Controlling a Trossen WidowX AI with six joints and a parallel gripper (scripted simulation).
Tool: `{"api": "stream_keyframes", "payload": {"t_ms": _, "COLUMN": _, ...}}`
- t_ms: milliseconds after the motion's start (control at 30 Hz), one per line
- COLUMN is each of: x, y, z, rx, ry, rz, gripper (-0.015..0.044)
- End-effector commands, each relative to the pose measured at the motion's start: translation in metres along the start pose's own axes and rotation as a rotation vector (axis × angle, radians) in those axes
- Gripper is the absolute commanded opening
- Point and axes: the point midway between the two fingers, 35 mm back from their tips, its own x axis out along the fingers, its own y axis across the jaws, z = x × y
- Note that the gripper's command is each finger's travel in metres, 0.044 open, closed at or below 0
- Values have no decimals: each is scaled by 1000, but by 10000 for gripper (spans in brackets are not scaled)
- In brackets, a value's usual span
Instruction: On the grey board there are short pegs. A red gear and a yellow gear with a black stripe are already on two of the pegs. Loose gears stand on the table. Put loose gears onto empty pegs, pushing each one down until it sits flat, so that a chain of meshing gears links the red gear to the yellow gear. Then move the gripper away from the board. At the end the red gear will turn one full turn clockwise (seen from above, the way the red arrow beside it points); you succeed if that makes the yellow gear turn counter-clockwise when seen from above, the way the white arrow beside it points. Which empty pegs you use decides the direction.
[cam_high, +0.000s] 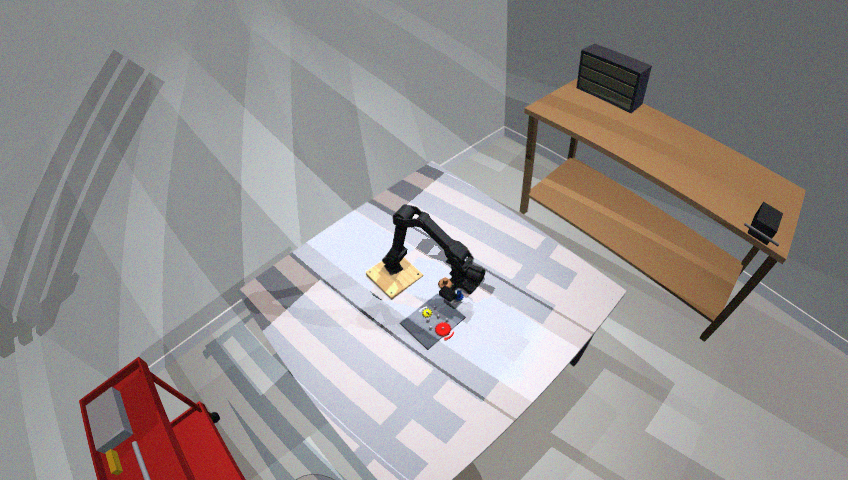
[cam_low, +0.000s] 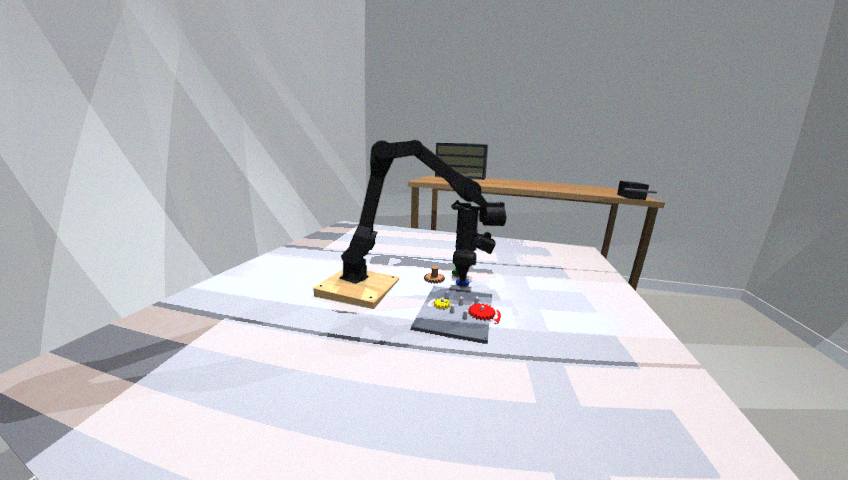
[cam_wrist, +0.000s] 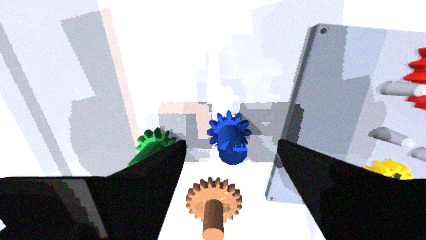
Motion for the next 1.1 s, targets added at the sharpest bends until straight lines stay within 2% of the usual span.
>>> {"api": "stream_keyframes", "payload": {"t_ms": 0, "x": 1, "y": 0, "z": 0, "rx": 3, "ry": 1, "rz": 2, "gripper": 282}}
{"api": "stream_keyframes", "payload": {"t_ms": 233, "x": 1, "y": 0, "z": 0, "rx": 3, "ry": 1, "rz": 2, "gripper": 99}}
{"api": "stream_keyframes", "payload": {"t_ms": 500, "x": 1, "y": 0, "z": 0, "rx": 3, "ry": 1, "rz": 2, "gripper": 45}}
{"api": "stream_keyframes", "payload": {"t_ms": 567, "x": 1, "y": 0, "z": 0, "rx": 3, "ry": 1, "rz": 2, "gripper": 0}}
{"api": "stream_keyframes", "payload": {"t_ms": 1067, "x": -26, "y": 2, "z": 8, "rx": 3, "ry": 1, "rz": 2, "gripper": 0}}
